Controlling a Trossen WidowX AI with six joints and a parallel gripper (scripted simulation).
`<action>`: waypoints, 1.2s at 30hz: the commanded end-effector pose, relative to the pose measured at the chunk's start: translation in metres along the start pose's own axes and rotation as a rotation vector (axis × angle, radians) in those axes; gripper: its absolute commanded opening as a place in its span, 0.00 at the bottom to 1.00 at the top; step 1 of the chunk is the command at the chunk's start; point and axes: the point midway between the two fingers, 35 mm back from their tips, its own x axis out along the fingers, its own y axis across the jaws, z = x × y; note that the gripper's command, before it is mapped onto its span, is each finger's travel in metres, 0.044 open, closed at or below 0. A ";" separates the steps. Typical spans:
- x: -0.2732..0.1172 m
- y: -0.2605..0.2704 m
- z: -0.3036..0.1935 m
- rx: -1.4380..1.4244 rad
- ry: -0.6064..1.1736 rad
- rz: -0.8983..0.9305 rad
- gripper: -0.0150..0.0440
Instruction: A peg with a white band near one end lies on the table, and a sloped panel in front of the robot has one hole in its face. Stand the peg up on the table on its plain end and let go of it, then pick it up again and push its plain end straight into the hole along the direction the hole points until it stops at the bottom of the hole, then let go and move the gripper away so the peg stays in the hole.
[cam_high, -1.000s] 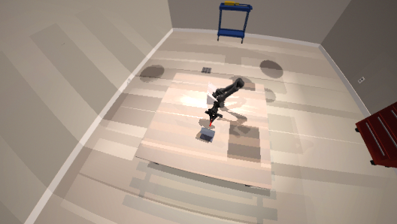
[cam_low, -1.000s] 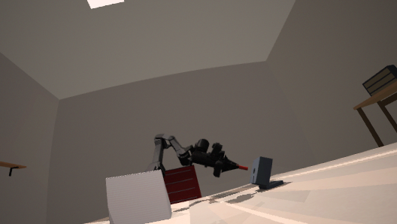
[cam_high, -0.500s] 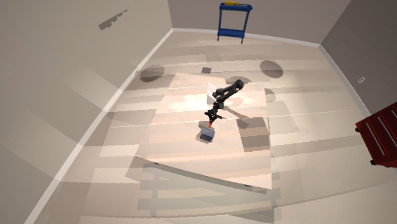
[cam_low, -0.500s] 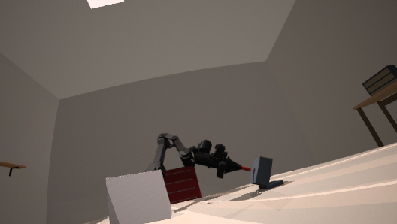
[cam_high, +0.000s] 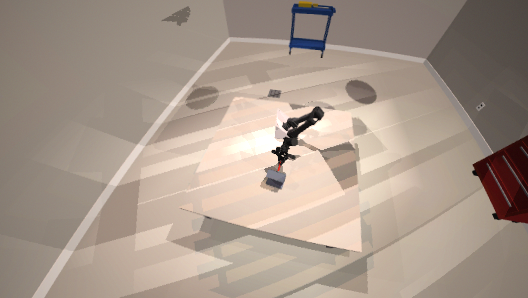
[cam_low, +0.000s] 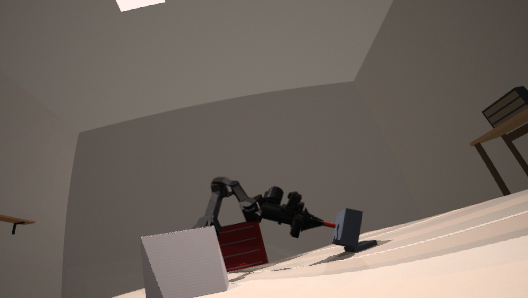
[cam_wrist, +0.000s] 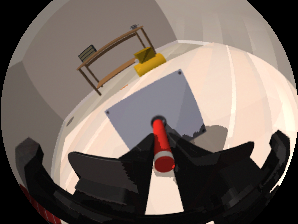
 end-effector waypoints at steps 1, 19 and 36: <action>-0.001 -0.001 0.000 0.000 0.001 -0.002 0.25; 0.005 -0.002 -0.002 0.001 0.001 -0.001 0.25; 0.014 -0.003 -0.003 0.001 0.001 -0.001 0.25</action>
